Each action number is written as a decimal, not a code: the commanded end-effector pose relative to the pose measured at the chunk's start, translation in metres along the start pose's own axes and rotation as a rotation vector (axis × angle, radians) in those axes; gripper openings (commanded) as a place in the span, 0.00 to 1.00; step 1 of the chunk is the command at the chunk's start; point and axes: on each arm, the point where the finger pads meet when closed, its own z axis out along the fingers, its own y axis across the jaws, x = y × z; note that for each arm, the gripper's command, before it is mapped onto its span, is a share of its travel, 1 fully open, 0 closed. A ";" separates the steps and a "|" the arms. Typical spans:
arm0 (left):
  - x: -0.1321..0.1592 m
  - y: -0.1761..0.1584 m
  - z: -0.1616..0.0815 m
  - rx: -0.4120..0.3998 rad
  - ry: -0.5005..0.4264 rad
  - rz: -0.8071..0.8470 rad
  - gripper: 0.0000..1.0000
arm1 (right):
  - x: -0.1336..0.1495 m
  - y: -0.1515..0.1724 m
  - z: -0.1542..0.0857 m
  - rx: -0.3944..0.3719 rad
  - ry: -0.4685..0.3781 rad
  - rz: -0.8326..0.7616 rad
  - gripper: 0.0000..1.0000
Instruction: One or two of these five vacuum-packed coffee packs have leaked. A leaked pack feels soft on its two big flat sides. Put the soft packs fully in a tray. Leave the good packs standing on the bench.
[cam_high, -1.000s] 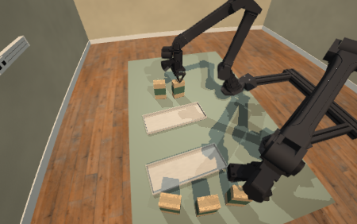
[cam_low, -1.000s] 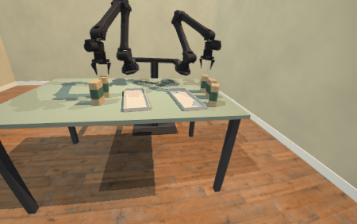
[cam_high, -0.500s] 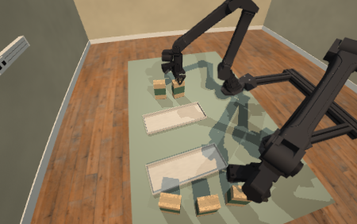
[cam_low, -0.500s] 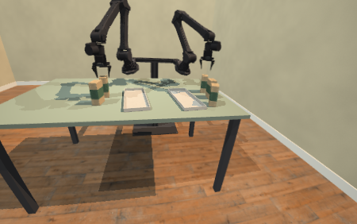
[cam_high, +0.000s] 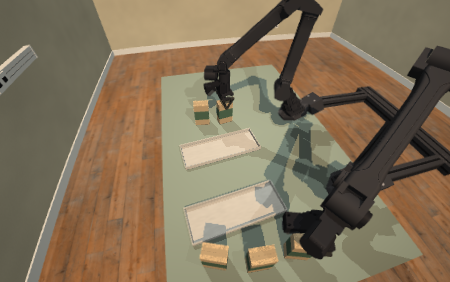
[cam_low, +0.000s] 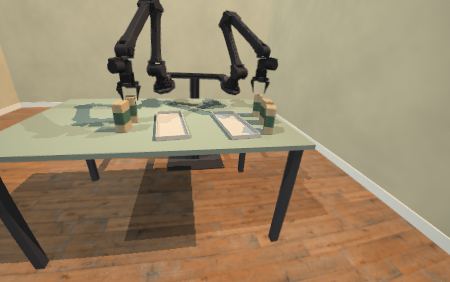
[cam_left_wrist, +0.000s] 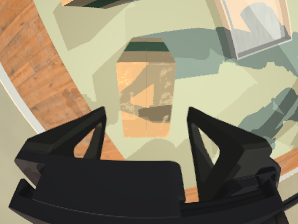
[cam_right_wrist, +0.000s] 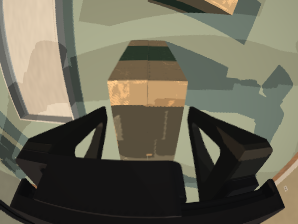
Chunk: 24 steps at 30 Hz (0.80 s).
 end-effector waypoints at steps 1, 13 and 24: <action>-0.008 0.009 -0.007 -0.019 -0.016 0.000 0.76 | 0.000 -0.004 0.007 0.005 -0.006 0.002 0.76; -0.003 0.000 0.006 0.003 0.000 -0.003 0.76 | -0.011 -0.008 0.005 0.018 -0.029 0.001 0.76; -0.003 -0.001 0.019 0.003 0.000 -0.002 0.76 | -0.011 -0.008 0.005 0.018 -0.029 0.001 0.23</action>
